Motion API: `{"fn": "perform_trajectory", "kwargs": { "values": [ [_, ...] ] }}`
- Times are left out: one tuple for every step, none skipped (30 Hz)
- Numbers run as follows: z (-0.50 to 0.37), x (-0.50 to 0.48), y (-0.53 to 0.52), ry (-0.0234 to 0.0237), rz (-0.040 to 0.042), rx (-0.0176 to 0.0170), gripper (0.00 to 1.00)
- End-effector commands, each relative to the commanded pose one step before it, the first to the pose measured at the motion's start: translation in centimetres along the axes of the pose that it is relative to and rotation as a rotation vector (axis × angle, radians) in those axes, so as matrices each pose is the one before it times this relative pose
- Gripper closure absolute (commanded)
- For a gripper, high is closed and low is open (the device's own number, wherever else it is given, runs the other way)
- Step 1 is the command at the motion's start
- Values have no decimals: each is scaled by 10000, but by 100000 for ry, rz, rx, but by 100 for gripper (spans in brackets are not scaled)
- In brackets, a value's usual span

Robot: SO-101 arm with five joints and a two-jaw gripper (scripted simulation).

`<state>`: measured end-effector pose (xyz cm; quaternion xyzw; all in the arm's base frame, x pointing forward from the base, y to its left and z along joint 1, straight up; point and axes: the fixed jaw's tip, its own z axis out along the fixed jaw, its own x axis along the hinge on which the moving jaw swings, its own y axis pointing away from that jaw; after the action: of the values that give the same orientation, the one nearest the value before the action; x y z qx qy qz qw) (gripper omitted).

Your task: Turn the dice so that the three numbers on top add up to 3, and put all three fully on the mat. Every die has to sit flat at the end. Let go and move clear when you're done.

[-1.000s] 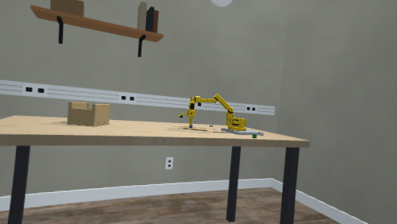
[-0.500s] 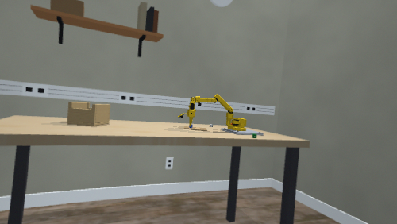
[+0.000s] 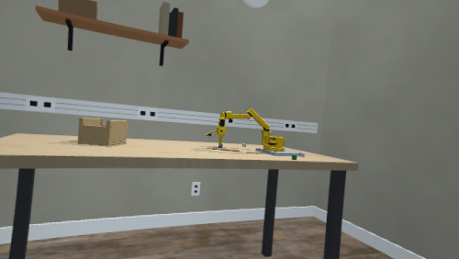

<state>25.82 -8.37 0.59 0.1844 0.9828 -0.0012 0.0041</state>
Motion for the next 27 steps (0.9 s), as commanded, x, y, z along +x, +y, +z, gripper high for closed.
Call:
{"fn": "perform_trajectory", "kwargs": {
  "values": [
    [6536, 3968, -1593, 2710, 243, -35, 75],
    [0, 0, 0, 0, 0, 0, 74],
    [0, 0, 0, 0, 0, 0, 73],
    [0, 0, 0, 0, 0, 0, 72],
    [0, 0, 0, 0, 0, 0, 72],
    [0, 0, 0, 0, 0, 0, 71],
    [0, 0, 0, 0, 0, 0, 71],
    [0, 0, 0, 0, 0, 0, 71],
    [0, 0, 0, 0, 0, 0, 71],
    [0, 0, 0, 0, 0, 0, 71],
    [0, 0, 0, 0, 0, 0, 71],
    [0, 0, 0, 0, 0, 0, 71],
    [0, 0, 0, 0, 0, 0, 71],
    [-18, -8, 0, -4, 0, 0, 71],
    [-145, -13, 0, -22, 0, 0, 71],
    [-356, -42, 0, -63, 3, -3, 71],
    [-651, -69, 0, -110, 3, -3, 71],
    [-988, -101, 5, -170, 6, -3, 71],
    [-1367, -140, -1, -232, 6, -7, 71],
    [-1745, -175, 5, -298, 13, -7, 71],
    [-2135, -201, 5, -364, 13, -10, 71],
    [-2501, -219, 5, -427, 16, -10, 71],
    [-2836, -224, 5, -484, 16, -13, 71],
    [-3129, -228, 6, -537, 19, -14, 71],
    [-3373, -220, 0, -578, 22, -17, 71],
    [-3564, -197, 6, -613, 22, -17, 71],
    [-3689, -172, 1, -635, 22, -17, 71]
  ]
}}
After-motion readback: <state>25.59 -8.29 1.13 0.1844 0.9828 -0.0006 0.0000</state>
